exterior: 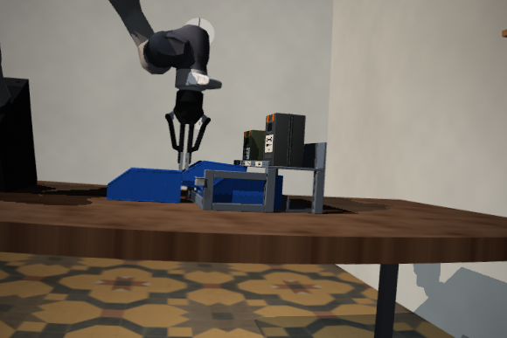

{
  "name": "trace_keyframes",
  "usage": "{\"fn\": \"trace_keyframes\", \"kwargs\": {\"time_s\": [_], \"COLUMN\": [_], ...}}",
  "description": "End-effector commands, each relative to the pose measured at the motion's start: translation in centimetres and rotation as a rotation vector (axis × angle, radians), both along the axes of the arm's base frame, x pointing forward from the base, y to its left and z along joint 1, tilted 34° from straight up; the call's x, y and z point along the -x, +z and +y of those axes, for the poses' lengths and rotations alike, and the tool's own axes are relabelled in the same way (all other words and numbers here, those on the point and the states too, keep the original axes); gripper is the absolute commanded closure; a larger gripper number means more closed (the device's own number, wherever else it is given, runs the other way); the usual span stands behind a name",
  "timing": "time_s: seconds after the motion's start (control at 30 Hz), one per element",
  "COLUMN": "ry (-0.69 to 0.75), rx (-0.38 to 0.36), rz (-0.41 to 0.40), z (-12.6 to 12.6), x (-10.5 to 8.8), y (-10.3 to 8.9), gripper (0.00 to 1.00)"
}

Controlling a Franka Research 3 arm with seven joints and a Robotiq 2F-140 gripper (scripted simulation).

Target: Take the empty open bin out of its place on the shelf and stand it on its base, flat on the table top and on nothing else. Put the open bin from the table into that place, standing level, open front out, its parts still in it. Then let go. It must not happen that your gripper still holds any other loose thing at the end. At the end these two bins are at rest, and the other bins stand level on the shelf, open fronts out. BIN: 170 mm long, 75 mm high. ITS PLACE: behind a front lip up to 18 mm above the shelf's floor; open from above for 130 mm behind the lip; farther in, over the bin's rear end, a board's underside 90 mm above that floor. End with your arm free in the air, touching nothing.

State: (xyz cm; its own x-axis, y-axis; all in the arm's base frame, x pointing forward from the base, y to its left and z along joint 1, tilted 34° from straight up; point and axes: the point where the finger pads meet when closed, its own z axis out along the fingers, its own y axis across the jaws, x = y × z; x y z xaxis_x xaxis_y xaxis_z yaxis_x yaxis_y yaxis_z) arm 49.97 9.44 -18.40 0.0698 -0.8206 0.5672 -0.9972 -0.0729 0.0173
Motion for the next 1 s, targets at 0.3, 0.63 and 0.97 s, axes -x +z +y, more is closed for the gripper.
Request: {"fn": "trace_keyframes", "kwargs": {"time_s": [0.3, 0.63, 0.97], "ry": [0.01, 0.01, 0.01], "rx": [-0.011, -0.011, -0.011], "rz": [-0.012, -0.012, -0.012], "z": [0.3, 0.1, -0.1], "x": [2.6, 5.0, 8.0], "y": [0.1, 0.2, 0.2], "gripper": [1.0, 1.0, 1.0]}}
